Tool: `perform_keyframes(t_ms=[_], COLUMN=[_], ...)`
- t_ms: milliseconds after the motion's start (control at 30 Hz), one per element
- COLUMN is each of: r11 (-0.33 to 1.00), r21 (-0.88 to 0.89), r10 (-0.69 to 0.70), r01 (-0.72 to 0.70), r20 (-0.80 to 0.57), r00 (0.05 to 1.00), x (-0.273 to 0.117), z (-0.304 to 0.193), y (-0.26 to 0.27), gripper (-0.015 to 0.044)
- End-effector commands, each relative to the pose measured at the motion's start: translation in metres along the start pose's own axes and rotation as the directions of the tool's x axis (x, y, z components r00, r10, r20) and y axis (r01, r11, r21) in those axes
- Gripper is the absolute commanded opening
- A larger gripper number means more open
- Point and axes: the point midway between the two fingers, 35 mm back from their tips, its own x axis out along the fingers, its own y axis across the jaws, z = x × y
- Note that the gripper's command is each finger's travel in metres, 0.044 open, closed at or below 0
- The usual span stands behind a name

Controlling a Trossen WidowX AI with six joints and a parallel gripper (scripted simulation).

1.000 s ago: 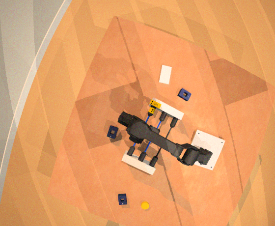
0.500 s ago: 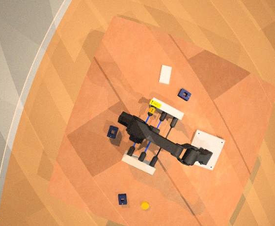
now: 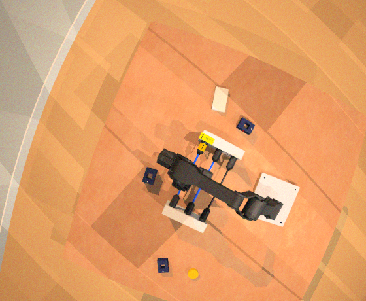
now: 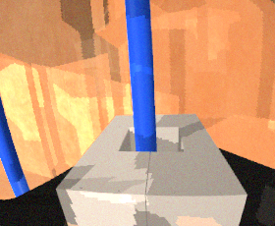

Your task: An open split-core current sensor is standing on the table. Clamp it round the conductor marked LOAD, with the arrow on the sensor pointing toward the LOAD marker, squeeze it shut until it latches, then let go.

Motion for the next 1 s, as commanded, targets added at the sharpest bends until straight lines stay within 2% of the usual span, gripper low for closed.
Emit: perform_keyframes(t_ms=[0, 267, 967], r11=[1.0, 1.0, 1.0], r21=[0.0, 0.0, 0.0], r10=[0.0, 0.0, 0.0], r01=[0.0, 0.0, 0.0], r20=[0.0, 0.0, 0.0], r00=[1.0, 1.0, 1.0], x=[-0.0002, -0.0002, 0.0], z=[0.0, 0.0, 0.0], y=[0.0, 0.0, 0.0], gripper=[0.0262, 0.0262, 0.0122])
